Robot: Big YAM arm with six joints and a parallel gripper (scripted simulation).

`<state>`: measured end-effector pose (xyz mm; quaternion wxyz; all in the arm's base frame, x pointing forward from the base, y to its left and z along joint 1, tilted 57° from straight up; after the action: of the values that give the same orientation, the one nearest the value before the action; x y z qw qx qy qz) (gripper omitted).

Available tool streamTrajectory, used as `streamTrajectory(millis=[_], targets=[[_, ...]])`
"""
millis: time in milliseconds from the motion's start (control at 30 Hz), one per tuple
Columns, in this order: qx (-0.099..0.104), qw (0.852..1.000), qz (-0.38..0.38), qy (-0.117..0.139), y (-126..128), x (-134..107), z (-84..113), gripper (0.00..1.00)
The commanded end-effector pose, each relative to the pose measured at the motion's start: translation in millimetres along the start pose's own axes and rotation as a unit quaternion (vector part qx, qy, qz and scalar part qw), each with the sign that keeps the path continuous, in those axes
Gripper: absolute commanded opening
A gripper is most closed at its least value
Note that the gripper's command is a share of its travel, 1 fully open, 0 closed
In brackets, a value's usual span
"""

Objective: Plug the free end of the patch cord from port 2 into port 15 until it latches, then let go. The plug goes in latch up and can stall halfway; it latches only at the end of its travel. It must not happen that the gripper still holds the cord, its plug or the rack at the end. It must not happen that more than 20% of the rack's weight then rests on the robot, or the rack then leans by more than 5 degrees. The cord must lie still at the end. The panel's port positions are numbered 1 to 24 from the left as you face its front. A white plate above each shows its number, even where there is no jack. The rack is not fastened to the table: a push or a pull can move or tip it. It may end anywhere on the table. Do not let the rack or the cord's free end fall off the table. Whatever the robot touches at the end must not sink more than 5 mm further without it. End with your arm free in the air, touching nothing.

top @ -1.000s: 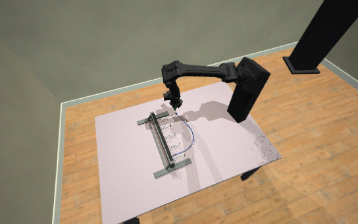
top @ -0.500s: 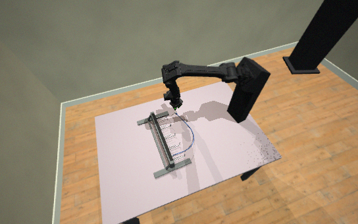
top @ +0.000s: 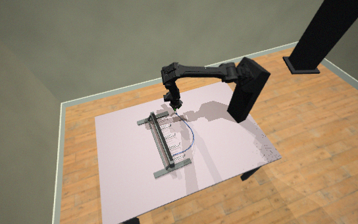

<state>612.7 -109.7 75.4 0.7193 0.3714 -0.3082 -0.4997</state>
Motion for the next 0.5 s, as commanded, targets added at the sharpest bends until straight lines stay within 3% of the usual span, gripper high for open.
streamTrajectory(millis=[0, 467], targets=[[-0.002, 1.000, -0.004, 0.004, -2.6, -6.5, -14.3, 0.36], [-0.002, 1.000, -0.005, 0.005, -3.1, -6.8, -39.5, 0.36]])
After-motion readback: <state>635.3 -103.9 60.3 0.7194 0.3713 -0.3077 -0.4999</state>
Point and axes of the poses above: the point where the finger pads meet when closed, its own z axis back along the fingers, its own y axis across the jaws, x = y × z, the point moved 3 cm from there along z, back along the fingers, and after that the axes turned 6 degrees about -z, right-handed, at the moved point
